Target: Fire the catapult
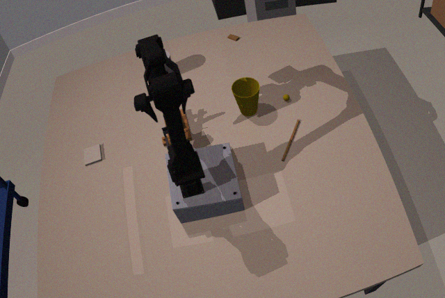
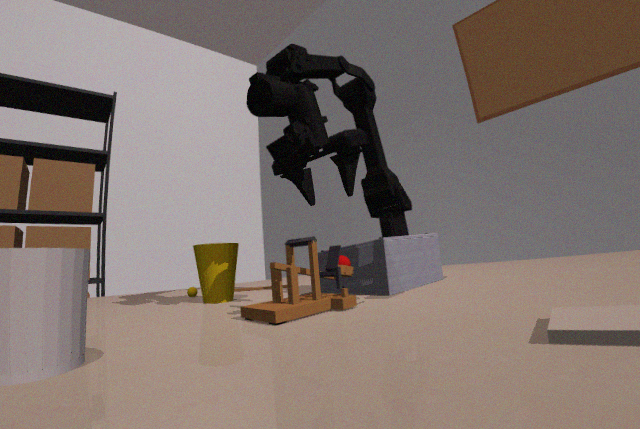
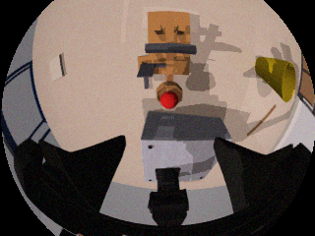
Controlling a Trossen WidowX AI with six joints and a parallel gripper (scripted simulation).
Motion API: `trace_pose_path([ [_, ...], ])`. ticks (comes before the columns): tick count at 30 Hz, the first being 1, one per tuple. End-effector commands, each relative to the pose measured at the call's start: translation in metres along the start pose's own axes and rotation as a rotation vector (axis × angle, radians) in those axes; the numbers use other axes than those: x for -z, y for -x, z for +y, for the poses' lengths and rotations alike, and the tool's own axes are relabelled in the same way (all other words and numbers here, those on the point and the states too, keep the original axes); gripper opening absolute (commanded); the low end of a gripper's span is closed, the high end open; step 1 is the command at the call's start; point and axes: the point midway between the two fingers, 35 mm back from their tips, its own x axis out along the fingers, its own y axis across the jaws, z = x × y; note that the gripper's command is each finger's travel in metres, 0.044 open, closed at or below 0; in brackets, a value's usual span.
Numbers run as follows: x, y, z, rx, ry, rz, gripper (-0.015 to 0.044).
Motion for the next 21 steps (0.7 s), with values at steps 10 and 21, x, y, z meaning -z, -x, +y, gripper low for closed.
trace_pose_path([
  [10, -0.122, 0.068, 0.001, 0.009, 0.009, -0.339, 0.044],
  [21, -0.226, 0.158, -0.001, 0.043, 0.017, -0.721, 0.044],
])
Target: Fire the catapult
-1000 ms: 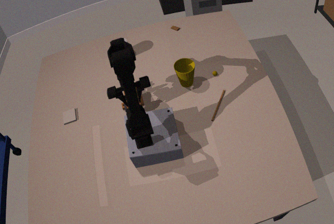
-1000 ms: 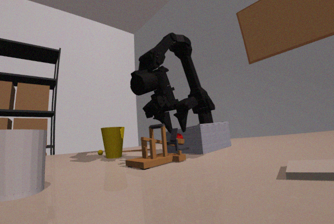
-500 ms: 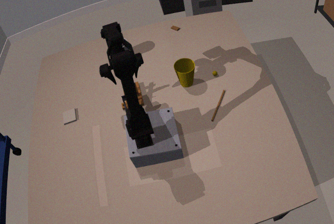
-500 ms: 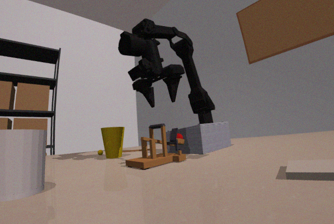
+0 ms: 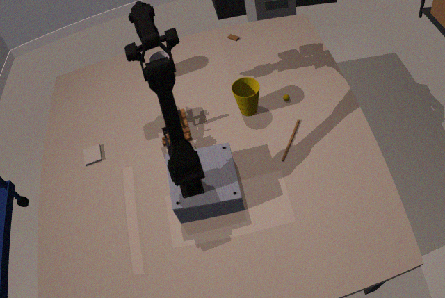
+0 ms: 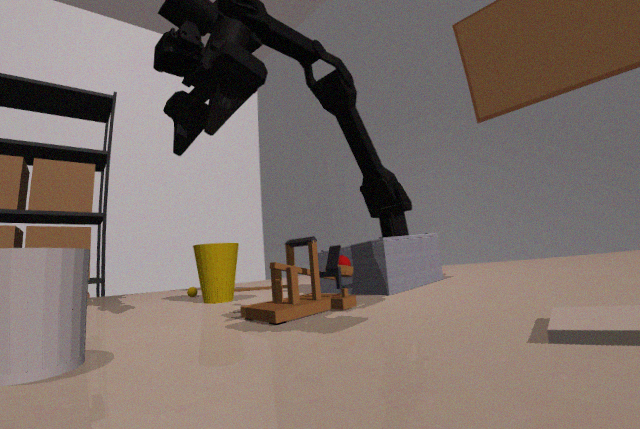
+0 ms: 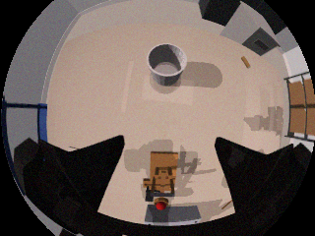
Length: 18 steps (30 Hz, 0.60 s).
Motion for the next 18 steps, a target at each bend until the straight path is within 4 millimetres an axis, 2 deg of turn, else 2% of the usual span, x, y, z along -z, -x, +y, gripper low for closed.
trace_pose_path([
  [1, -0.048, 0.01, -0.004, 0.018, 0.005, -0.144, 0.044],
  [4, -0.08, 0.018, -0.006, 0.032, 0.005, -0.247, 0.044],
  [6, -0.093, 0.022, -0.007, 0.039, 0.004, -0.292, 0.044],
  [18, -0.094, 0.018, -0.007, 0.045, 0.003, -0.286, 0.044],
])
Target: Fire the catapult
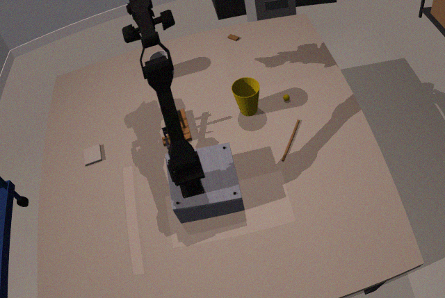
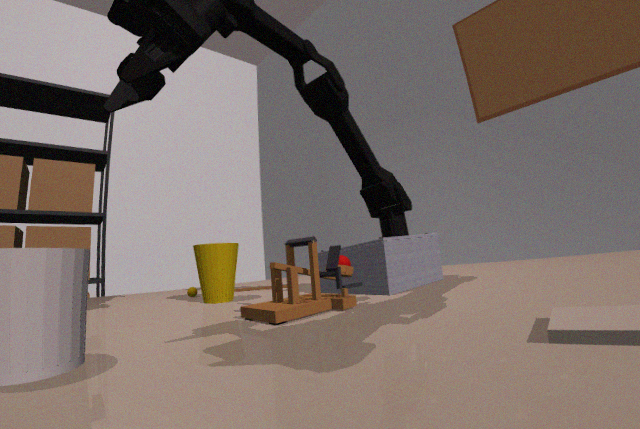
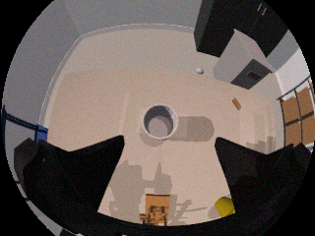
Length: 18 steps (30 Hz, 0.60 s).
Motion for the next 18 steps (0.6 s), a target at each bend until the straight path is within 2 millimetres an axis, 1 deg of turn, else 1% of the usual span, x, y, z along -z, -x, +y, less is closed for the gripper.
trace_pose_path([
  [1, -0.0022, 0.0012, -0.0005, 0.003, 0.003, -0.008, 0.044],
  [9, -0.0022, 0.0012, -0.0005, 0.003, 0.003, -0.008, 0.044],
  [18, -0.0022, 0.0012, -0.0005, 0.003, 0.003, -0.008, 0.0204],
])
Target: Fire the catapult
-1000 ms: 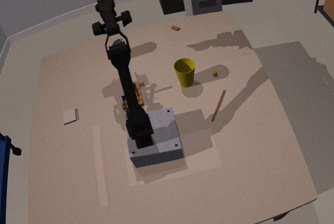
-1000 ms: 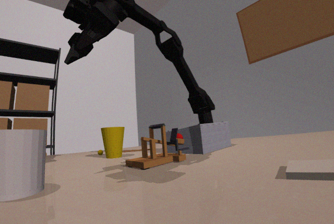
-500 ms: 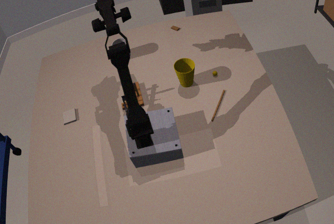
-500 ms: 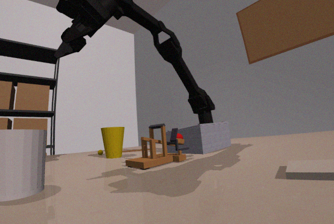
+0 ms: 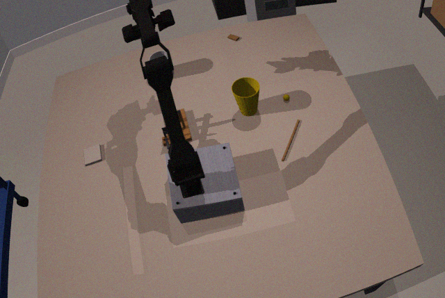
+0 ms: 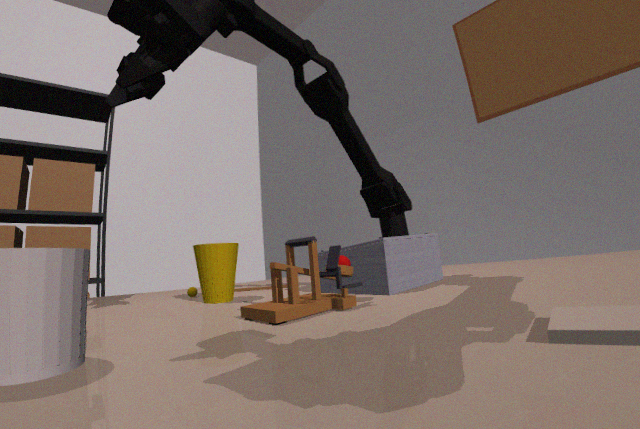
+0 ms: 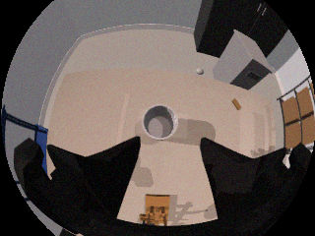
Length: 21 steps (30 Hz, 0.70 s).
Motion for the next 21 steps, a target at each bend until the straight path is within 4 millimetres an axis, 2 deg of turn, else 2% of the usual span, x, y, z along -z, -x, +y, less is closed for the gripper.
trace_pose_path([
  [1, -0.002, 0.001, 0.0, 0.003, 0.003, -0.006, 0.0177],
  [8, -0.002, 0.001, 0.0, 0.003, 0.003, -0.006, 0.0],
  [18, -0.001, 0.001, 0.001, 0.003, 0.007, -0.002, 0.0],
  [21, 0.012, -0.003, 0.013, 0.004, 0.06, 0.042, 0.0],
])
